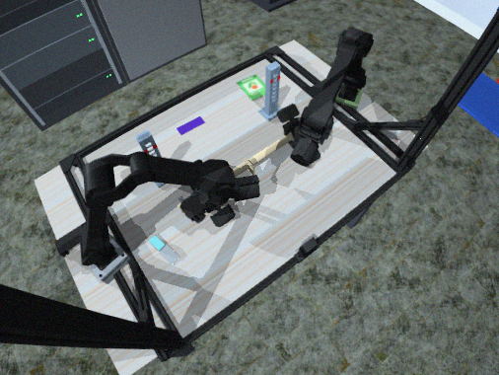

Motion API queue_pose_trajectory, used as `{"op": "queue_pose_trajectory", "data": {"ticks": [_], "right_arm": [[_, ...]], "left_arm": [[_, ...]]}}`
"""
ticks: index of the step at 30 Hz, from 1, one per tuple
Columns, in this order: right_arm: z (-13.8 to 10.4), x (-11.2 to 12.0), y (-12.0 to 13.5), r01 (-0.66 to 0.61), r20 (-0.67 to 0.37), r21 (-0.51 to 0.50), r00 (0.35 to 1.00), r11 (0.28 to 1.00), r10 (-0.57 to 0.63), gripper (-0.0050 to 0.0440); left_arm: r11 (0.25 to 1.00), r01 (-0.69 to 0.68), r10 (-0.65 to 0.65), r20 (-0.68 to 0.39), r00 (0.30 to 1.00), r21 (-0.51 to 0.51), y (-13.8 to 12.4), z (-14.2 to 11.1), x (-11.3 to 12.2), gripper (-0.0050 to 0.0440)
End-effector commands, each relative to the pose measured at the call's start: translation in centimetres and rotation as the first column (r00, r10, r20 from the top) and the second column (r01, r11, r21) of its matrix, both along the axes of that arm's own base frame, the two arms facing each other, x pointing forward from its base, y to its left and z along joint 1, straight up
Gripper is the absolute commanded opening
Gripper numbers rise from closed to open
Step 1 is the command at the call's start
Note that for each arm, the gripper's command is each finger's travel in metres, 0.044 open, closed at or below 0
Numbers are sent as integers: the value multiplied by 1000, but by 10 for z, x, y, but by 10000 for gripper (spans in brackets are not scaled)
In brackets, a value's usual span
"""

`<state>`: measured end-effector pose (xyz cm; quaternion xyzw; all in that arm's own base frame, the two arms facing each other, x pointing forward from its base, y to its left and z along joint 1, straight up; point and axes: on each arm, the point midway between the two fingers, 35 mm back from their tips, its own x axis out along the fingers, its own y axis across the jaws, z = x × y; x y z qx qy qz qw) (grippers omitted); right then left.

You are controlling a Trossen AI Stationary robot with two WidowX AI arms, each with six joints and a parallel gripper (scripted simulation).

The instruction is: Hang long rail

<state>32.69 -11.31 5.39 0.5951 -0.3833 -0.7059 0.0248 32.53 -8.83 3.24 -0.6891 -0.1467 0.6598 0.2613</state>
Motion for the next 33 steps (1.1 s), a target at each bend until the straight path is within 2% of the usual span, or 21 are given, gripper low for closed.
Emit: {"op": "queue_pose_trajectory", "data": {"ticks": [1,8,33], "right_arm": [[1,1,2,-28,-14,4,999,1000,28,0],[1,1,3,-29,-35,-33,999,999,28,0],[1,1,3,-29,-36,-34,999,999,28,0]], "left_arm": [[1000,9,-9,1,1000,7,1,3,0,0],[998,10,-10,8,1000,65,0,2,1,0],[998,10,-11,8,1000,68,0,2,1,0]]}}
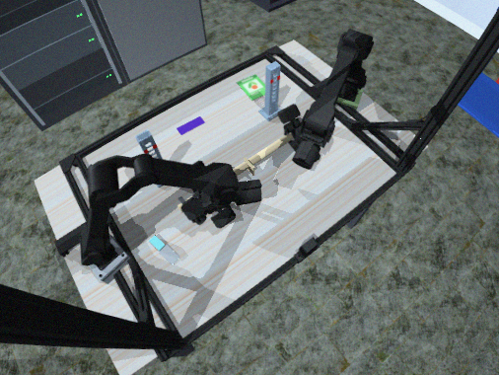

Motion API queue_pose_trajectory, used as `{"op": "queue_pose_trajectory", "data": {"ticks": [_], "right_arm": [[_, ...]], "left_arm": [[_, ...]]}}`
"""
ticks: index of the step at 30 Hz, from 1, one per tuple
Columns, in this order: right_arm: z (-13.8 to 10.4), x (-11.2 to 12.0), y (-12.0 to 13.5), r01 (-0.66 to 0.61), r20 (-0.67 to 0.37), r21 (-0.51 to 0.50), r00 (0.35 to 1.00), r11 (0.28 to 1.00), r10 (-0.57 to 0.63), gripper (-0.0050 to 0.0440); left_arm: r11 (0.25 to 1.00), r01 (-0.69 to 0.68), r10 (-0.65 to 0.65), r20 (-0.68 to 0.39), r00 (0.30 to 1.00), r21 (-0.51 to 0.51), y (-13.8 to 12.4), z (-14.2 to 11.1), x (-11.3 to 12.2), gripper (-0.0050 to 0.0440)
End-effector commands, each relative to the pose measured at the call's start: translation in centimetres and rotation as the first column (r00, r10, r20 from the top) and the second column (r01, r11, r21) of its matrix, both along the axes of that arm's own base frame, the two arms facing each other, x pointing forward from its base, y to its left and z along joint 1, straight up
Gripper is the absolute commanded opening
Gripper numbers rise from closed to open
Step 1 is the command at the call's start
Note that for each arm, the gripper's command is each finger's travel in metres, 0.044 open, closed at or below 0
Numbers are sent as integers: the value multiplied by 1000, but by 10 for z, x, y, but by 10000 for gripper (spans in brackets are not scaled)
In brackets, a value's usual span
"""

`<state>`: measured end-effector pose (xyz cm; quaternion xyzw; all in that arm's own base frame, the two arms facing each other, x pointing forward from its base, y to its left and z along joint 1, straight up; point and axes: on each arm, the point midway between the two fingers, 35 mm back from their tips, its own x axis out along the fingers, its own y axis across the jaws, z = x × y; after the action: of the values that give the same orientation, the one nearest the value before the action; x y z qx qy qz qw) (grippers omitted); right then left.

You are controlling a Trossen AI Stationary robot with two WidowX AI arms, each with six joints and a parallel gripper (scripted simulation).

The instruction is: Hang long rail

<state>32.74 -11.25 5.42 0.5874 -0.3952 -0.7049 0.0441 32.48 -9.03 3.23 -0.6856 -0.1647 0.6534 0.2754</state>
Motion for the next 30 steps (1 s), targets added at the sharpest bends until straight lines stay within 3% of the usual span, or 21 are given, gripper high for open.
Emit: {"op": "queue_pose_trajectory", "data": {"ticks": [1,12,26,30], "right_arm": [[0,1,2,-21,-12,6,1000,1000,21,0],[0,-1,-1,-21,-12,7,1000,1000,21,0],[0,-37,-69,-21,-12,8,1000,1000,21,0],[0,-43,-79,-20,-13,6,1000,1000,21,0]], "left_arm": [[1000,14,-14,-1,1000,21,2,2,1,0],[1000,14,-13,-2,1000,21,5,2,2,0],[1000,12,-12,-3,1000,20,81,2,16,0],[1000,12,-12,-3,1000,22,93,2,18,0]]}}
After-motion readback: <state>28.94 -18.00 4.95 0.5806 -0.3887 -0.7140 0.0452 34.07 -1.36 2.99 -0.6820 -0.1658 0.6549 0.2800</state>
